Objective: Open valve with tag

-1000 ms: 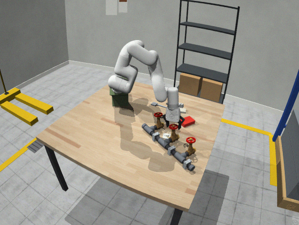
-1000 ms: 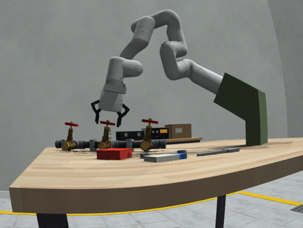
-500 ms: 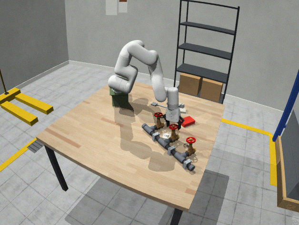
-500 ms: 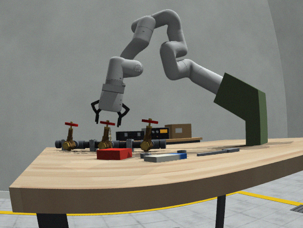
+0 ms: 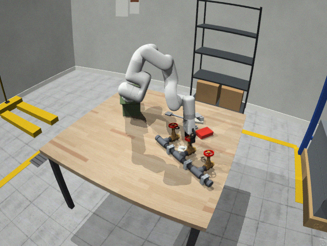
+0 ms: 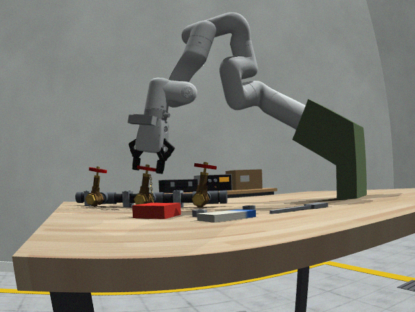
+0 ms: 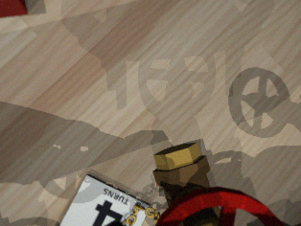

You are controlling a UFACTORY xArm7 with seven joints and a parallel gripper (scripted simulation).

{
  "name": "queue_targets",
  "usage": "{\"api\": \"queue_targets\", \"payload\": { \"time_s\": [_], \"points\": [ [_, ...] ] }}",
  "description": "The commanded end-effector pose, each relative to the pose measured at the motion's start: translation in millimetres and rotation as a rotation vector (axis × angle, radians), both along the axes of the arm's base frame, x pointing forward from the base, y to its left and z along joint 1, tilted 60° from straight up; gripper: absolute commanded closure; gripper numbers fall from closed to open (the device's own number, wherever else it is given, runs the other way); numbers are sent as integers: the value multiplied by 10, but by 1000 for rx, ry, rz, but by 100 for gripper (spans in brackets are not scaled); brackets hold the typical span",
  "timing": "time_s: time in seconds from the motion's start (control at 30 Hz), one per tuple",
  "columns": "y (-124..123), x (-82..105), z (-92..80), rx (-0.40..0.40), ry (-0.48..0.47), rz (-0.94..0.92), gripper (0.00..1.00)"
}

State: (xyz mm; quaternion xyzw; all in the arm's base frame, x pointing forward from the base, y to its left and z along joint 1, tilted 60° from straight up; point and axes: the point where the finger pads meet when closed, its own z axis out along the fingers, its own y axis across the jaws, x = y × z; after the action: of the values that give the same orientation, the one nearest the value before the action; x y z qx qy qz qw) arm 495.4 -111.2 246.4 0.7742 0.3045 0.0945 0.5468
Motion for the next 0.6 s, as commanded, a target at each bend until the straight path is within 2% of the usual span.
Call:
{"api": "queue_targets", "payload": {
  "time_s": [0.0, 0.33, 0.4, 0.43, 0.57],
  "points": [
    [18, 13, 9, 125, -227, -105, 0],
    [16, 13, 10, 376, -609, -283, 0],
    [16, 13, 10, 376, -609, -283, 0],
    [16, 13, 10, 448, -721, -336, 0],
    [16, 13, 11, 525, -835, -390, 0]
  ]
}}
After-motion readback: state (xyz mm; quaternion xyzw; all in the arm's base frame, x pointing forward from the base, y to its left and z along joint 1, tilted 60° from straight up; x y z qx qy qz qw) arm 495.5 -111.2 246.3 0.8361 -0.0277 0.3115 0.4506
